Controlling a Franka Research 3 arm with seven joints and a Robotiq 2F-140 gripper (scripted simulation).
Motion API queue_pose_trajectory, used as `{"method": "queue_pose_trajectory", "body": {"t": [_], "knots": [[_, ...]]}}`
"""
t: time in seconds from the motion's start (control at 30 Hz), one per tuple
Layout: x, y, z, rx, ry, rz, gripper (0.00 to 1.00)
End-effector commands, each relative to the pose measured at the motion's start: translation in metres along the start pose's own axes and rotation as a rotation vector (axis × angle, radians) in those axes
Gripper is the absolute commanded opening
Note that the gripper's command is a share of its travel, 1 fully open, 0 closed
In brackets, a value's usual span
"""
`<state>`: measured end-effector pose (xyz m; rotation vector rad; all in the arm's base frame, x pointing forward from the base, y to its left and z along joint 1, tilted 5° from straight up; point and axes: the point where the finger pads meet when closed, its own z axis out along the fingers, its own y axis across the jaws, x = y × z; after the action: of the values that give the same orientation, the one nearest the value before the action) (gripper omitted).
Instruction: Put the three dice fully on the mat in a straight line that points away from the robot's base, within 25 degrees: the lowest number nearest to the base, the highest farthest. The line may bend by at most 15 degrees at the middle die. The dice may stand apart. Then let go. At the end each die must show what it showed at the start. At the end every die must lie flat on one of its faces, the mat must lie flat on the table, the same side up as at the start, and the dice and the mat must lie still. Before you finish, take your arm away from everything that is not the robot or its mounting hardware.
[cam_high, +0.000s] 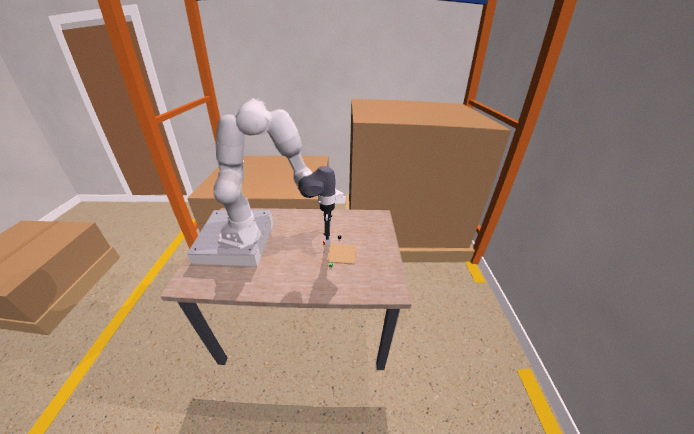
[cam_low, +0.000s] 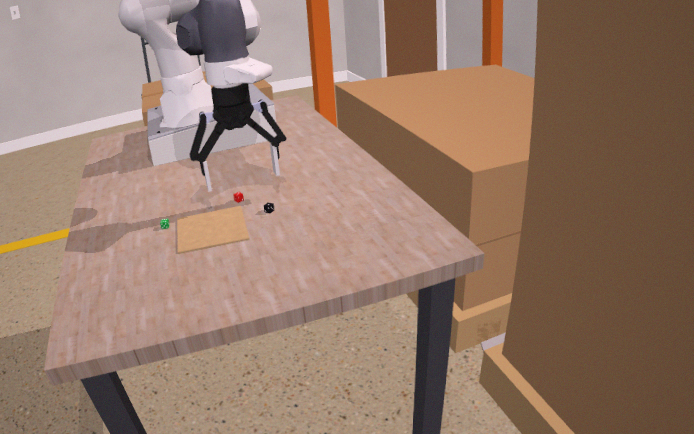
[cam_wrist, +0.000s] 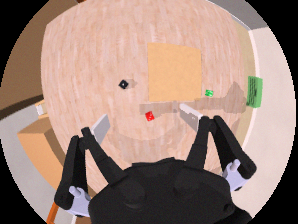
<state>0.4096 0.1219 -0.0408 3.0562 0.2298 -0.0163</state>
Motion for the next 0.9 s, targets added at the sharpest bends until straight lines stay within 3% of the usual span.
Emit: {"method": "queue_pose_trajectory", "body": {"t": [0.0,0.37,0.87], "knots": [[0.006,-0.006,0.001,-0.001,-0.006,0.009,1.00],[0.064,-0.041,0.001,-0.001,-0.006,0.009,1.00],[0.069,-0.044,0.001,-0.001,-0.006,0.009,1.00]]}}
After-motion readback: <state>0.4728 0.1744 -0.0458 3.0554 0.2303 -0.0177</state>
